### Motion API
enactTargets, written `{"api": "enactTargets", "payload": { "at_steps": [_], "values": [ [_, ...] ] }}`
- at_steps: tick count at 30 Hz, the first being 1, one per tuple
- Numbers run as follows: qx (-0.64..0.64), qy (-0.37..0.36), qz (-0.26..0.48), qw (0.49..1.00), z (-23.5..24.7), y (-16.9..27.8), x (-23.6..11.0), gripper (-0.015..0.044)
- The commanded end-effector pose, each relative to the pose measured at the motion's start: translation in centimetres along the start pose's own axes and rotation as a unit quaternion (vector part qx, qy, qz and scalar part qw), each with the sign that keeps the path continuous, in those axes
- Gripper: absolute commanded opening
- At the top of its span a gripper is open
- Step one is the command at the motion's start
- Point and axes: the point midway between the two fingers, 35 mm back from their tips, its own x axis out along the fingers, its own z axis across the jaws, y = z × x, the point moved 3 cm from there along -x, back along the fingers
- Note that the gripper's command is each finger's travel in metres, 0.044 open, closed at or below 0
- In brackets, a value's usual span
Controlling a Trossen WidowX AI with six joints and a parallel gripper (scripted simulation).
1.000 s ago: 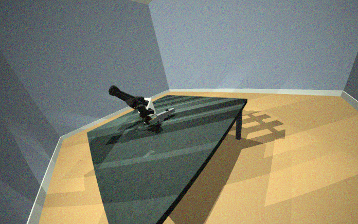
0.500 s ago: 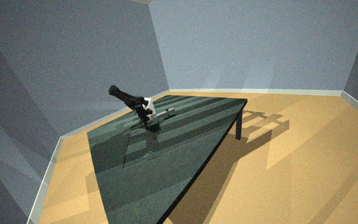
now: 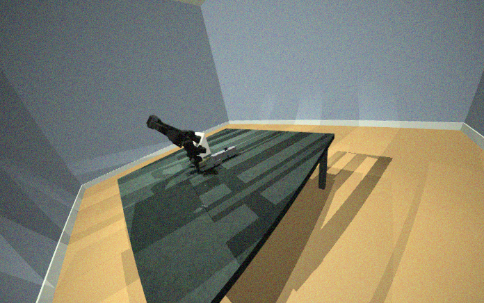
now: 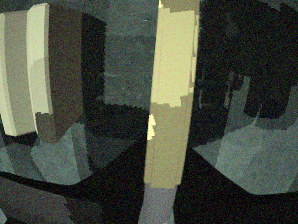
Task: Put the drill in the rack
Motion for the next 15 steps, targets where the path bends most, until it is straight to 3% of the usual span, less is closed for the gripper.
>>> {"api": "enactTargets", "payload": {
  "at_steps": [1, 15],
  "values": [
    [0.003, 0.001, 0.001, 1.000, -0.01, 0.00, -0.30, 0.0000],
    [0.003, 0.001, 0.001, 1.000, 0.05, -0.18, -1.11, 0.0000]
  ]
}}
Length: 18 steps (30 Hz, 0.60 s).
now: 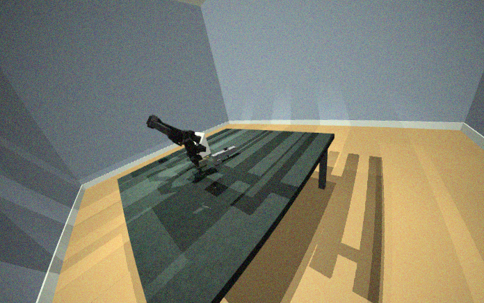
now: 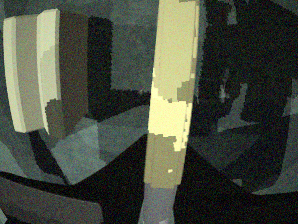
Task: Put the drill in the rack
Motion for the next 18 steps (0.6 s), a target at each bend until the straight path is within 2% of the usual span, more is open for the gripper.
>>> {"api": "enactTargets", "payload": {
  "at_steps": [1, 18],
  "values": [
    [0.003, 0.001, 0.001, 1.000, -0.02, 0.03, -0.30, 0.0000],
    [0.003, 0.001, 0.001, 1.000, 0.04, -0.09, -1.24, 0.0000]
  ]
}}
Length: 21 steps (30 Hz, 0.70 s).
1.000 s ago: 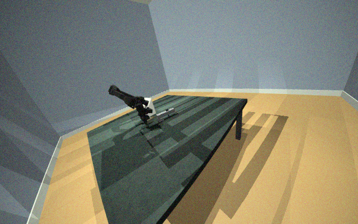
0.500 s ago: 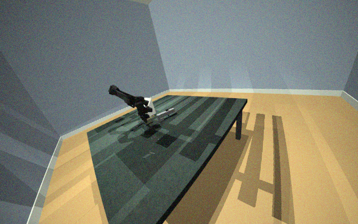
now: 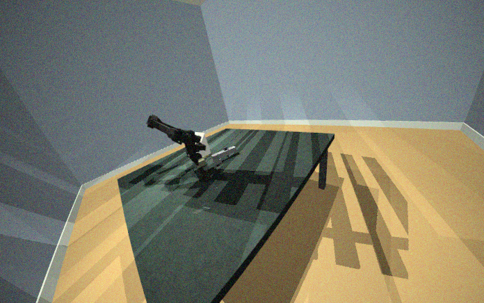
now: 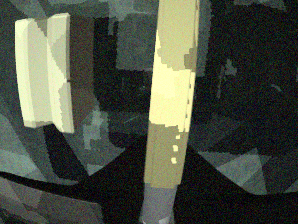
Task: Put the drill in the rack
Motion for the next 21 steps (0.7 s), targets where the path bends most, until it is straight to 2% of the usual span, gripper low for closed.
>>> {"api": "enactTargets", "payload": {
  "at_steps": [1, 21],
  "values": [
    [0.003, 0.001, 0.001, 1.000, -0.04, 0.06, -0.29, 0.0000],
    [0.003, 0.001, 0.001, 1.000, -0.06, 0.10, -1.29, 0.0000]
  ]
}}
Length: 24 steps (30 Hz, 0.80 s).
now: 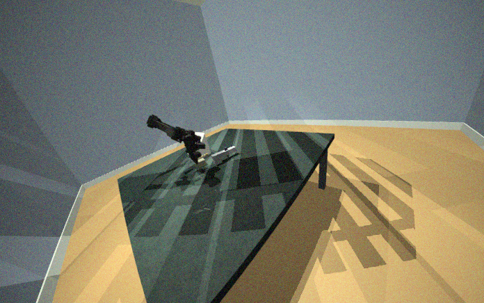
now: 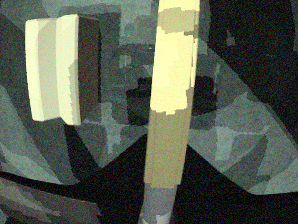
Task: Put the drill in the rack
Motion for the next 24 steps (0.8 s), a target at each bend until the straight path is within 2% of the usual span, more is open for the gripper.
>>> {"api": "enactTargets", "payload": {
  "at_steps": [1, 24],
  "values": [
    [0.003, 0.001, 0.001, 1.000, -0.1, 0.1, -0.3, 0.0000],
    [0.002, 0.001, 0.001, 1.000, 3.5, 0.9, 0.0, 0.0000]
  ]
}}
